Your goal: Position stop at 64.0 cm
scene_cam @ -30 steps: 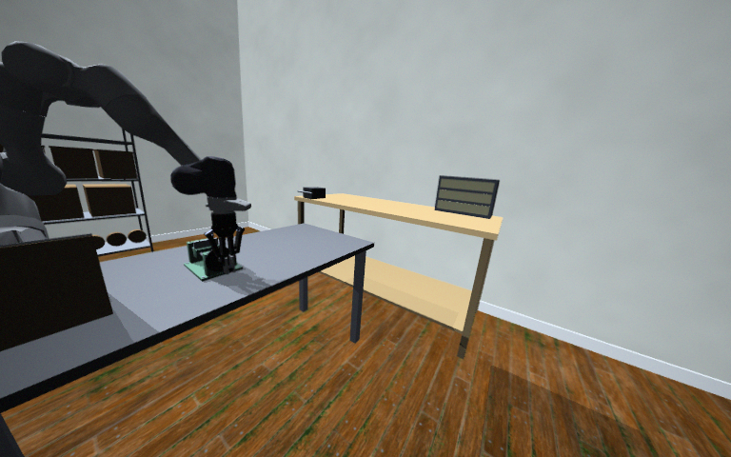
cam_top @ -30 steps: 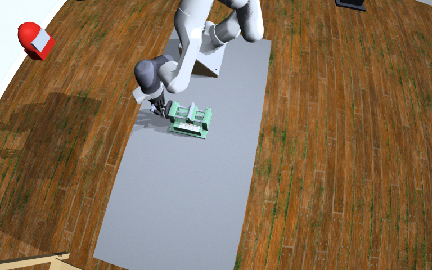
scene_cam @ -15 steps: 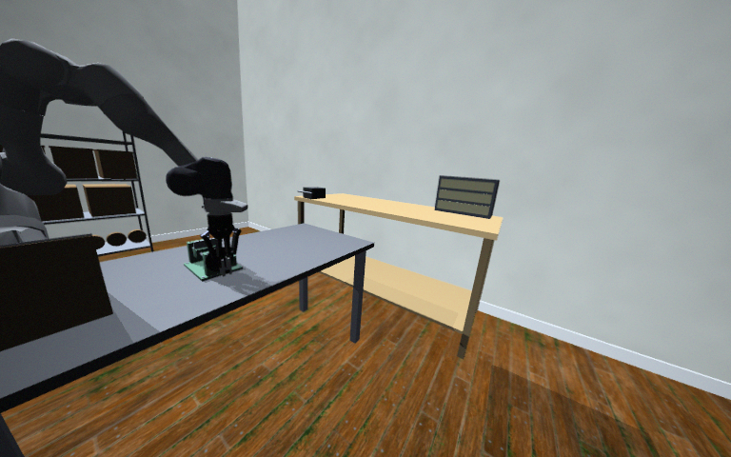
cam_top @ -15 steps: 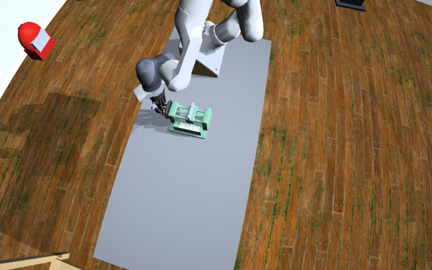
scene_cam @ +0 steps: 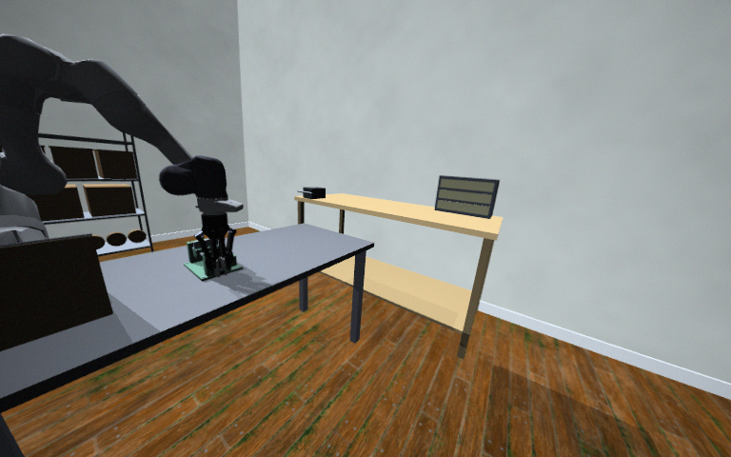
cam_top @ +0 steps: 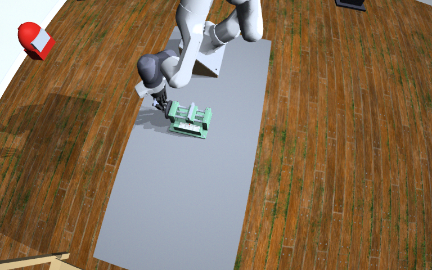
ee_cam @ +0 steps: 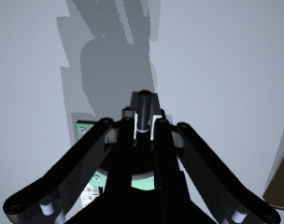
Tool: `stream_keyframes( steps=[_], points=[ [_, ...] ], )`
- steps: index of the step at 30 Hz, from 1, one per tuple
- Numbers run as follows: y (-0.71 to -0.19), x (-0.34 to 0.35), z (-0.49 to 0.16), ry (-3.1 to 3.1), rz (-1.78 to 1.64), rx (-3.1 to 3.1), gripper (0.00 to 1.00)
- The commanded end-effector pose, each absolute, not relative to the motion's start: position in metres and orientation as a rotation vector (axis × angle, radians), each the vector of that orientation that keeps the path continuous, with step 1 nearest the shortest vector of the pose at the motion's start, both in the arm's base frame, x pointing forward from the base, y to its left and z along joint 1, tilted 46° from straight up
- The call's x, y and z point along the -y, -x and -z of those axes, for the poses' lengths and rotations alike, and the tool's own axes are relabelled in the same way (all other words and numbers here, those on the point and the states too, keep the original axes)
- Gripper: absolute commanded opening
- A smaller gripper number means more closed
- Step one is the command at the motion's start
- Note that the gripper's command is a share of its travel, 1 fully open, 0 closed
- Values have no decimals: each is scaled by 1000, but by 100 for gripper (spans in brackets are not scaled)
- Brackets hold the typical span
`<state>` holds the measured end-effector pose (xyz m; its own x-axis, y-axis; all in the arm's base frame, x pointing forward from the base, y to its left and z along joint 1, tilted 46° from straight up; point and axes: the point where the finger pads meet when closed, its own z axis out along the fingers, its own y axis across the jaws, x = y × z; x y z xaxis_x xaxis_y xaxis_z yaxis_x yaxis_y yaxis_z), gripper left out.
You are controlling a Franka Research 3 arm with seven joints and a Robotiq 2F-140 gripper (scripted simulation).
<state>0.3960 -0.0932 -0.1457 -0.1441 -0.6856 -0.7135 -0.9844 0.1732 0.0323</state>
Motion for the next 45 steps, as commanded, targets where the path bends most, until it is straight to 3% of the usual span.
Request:
stream_keyframes(
  steps=[1,22,45],
  points=[
    [-389,95,144,1578,-694,-1892,4],
    [-372,117,119,1578,-694,-1892,4],
    [-402,143,100,1578,-694,-1892,4]
  ],
)
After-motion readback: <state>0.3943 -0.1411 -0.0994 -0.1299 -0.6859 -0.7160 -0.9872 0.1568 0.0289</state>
